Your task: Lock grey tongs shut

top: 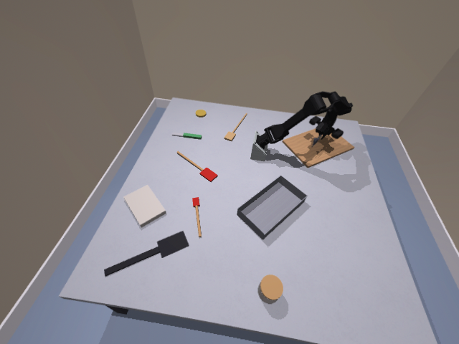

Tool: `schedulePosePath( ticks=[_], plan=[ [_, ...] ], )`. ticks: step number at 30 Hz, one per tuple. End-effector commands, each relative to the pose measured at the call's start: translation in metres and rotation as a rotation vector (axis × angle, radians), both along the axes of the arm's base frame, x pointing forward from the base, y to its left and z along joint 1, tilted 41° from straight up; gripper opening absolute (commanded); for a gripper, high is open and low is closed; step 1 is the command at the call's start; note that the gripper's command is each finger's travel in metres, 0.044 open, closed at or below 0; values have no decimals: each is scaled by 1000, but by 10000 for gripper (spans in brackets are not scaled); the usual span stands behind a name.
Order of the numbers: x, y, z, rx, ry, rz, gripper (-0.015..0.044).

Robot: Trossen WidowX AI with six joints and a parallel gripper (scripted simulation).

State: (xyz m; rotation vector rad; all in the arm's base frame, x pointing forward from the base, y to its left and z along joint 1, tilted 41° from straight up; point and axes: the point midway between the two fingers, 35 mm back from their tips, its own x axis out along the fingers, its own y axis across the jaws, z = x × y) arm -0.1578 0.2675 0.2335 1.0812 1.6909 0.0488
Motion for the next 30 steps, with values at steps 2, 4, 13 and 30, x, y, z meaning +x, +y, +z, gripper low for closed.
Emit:
schedulePosePath(
  ticks=[2,4,13,30],
  plan=[
    [1,5,-6,0,0,5,-150],
    [1,6,-8,1,0,5,-150],
    [2,6,-7,2,-1,0,-71],
    [2,6,-7,2,-1,0,375]
  ],
)
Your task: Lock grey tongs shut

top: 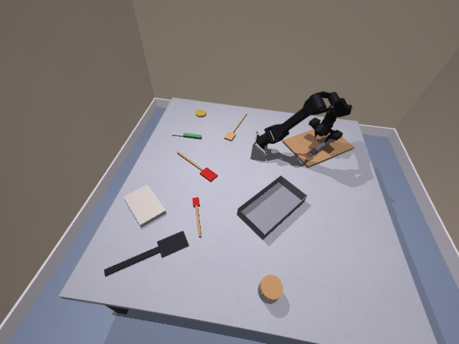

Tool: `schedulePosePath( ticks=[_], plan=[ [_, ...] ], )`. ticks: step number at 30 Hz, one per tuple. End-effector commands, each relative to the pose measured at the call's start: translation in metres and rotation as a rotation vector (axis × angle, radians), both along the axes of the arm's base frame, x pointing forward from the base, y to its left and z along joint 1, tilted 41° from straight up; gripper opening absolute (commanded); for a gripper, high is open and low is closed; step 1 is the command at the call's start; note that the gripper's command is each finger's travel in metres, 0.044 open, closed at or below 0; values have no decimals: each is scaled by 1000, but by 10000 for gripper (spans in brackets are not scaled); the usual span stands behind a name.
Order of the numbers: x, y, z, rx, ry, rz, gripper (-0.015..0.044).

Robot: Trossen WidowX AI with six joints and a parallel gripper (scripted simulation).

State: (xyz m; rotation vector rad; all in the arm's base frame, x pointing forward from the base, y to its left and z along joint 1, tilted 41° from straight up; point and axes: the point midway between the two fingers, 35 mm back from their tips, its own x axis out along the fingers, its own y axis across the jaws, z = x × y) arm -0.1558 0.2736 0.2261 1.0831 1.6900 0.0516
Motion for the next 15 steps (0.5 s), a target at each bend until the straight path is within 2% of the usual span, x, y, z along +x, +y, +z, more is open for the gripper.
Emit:
schedulePosePath(
  ticks=[1,3,8,15],
  plan=[
    [0,0,0,-1,0,0,401],
    [0,0,0,-1,0,0,440],
    [4,-14,4,-7,7,6,440],
    [43,-101,15,-52,47,43,440]
  ],
)
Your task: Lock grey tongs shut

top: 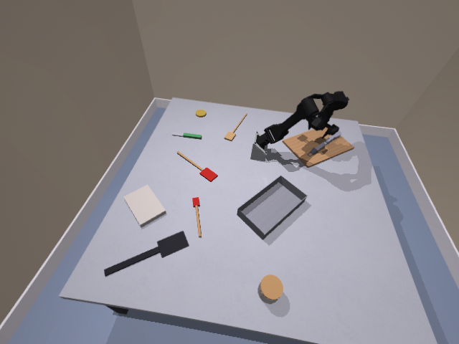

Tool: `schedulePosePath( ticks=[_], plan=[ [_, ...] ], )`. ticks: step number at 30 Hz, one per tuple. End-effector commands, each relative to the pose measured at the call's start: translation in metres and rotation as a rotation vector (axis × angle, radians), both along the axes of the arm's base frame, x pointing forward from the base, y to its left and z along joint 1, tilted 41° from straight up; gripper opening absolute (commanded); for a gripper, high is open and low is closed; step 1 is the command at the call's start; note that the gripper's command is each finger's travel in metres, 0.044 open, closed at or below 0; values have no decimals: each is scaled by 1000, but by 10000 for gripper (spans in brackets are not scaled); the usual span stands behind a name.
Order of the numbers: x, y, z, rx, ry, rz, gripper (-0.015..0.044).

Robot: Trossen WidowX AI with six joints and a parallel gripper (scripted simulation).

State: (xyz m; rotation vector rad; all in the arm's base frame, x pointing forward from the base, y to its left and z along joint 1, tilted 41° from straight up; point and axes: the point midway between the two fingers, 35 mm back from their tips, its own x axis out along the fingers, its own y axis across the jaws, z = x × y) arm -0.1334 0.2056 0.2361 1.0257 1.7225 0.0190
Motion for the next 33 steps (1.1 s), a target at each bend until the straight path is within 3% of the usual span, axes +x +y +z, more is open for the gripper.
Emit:
schedulePosePath(
  ticks=[1,7,12,19,33],
  plan=[
    [29,-45,4,-12,27,16,440],
    [73,-91,-6,-43,47,40,440],
    [73,-92,-4,-44,52,42,440],
    [76,-107,31,-55,157,99,440],
    [76,-107,32,-55,161,101,440]
  ],
)
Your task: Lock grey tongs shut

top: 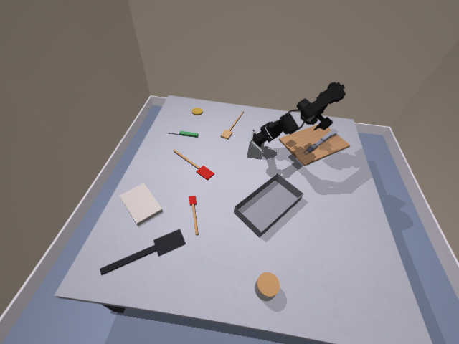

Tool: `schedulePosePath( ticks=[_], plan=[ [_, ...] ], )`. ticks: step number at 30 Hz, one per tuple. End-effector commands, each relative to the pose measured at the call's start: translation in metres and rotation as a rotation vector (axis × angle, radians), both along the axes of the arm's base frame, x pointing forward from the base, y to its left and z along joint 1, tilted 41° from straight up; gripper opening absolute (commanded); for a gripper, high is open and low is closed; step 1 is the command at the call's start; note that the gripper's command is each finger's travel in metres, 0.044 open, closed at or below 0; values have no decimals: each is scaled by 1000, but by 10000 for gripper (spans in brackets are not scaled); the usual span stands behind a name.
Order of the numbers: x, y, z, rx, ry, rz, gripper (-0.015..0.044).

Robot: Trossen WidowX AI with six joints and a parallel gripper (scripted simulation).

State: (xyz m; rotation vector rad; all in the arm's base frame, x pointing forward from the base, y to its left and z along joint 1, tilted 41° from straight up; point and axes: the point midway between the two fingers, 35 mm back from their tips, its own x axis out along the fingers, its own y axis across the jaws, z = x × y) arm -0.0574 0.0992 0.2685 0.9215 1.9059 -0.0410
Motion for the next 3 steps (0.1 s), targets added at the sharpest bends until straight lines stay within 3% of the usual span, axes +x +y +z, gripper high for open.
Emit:
schedulePosePath(
  ticks=[1,3],
  plan=[
    [0,-1,0,-4,4,0,440],
    [0,-1,0,-4,4,0,440]
  ],
)
